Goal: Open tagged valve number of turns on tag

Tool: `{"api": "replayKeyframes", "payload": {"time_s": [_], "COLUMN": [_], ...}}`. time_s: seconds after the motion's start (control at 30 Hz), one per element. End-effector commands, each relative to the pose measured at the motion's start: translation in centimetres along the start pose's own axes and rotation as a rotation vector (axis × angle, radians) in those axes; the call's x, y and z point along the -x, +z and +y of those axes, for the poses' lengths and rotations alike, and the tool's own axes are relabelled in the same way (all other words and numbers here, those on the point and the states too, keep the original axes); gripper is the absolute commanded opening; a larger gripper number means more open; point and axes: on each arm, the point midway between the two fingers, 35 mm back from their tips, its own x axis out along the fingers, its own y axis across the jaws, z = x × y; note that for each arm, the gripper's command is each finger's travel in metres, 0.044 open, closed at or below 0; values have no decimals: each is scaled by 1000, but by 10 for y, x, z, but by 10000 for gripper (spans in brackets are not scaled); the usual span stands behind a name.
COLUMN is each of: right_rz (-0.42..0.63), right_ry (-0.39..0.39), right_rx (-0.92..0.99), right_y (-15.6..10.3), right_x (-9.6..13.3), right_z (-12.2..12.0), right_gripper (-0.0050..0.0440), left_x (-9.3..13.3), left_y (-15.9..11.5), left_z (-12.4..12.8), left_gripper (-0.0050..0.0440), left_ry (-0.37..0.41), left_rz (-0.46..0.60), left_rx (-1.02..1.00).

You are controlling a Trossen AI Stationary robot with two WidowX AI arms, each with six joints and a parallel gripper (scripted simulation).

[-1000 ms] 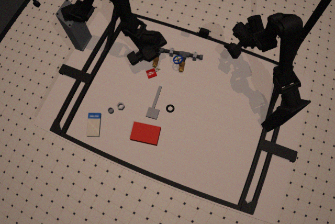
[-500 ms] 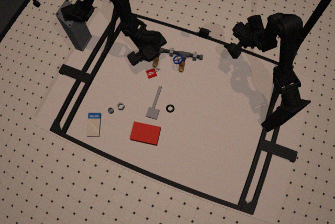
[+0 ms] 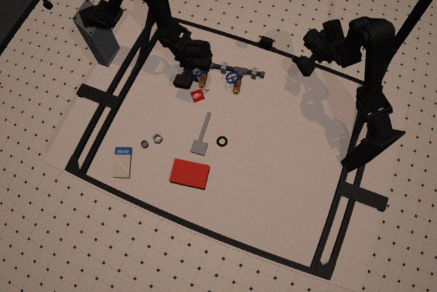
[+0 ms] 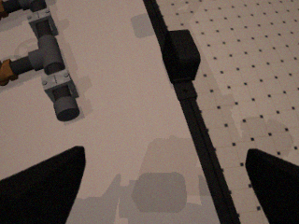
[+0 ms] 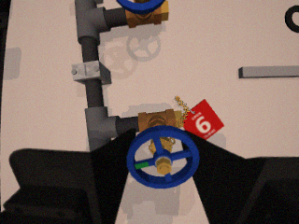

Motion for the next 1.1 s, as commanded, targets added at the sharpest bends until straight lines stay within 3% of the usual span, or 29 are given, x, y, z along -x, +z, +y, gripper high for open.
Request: {"api": "replayKeyframes", "payload": {"time_s": [0.0, 0.43, 0.5, 0.6, 0.8, 1.0, 1.07], "right_rz": [-1, -1, -1, -1, -1, -1, -1], "right_ry": [0, 0, 0, 0, 0, 0, 0], "right_rx": [223, 835, 835, 1036, 1058, 1014, 1014], "right_y": [0, 0, 0, 0, 0, 0, 0], "right_x": [0, 0, 0, 0, 0, 0, 0], "right_z": [0, 0, 0, 0, 0, 0, 0], "right_gripper": [0, 0, 0, 0, 0, 144, 144], "left_x": [0, 0, 0, 0, 0, 0, 0], "left_y": [0, 0, 0, 0, 0, 0, 0], "left_z": [0, 0, 0, 0, 0, 0, 0], "left_gripper": [400, 400, 400, 400, 400, 400, 400], "left_ry": [0, 0, 0, 0, 0, 0, 0], "left_rz": [0, 0, 0, 0, 0, 0, 0], "left_rx": [0, 0, 0, 0, 0, 0, 0]}}
